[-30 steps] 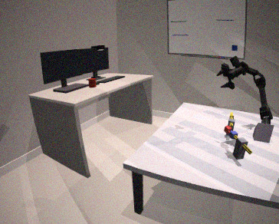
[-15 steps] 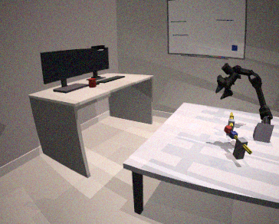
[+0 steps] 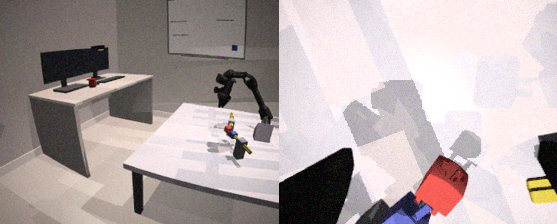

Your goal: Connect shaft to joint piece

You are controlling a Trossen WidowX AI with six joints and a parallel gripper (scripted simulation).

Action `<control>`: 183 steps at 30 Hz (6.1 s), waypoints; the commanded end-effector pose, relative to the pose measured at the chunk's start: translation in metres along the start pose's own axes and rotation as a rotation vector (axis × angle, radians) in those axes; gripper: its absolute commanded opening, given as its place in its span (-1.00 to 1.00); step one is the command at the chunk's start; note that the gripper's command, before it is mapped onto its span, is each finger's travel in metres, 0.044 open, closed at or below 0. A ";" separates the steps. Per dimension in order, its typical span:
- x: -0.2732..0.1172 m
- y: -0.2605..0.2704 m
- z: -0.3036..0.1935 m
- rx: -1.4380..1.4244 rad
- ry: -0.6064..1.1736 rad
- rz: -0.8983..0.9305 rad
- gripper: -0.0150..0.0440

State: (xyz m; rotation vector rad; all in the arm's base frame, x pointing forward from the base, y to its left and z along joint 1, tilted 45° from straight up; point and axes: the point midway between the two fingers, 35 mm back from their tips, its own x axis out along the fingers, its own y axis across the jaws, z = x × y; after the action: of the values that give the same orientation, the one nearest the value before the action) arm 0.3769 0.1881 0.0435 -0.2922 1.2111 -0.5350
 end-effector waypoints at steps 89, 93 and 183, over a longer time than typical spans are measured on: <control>0.132 -0.011 -0.100 0.528 -0.082 -0.334 1.00; 0.138 -0.013 -0.100 0.528 -0.082 -0.334 1.00; 0.156 -0.019 -0.100 0.528 -0.083 -0.336 0.12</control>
State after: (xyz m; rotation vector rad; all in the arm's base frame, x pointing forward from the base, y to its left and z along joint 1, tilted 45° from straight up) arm 0.3170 0.0954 -0.1066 -0.0577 0.9036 -1.1004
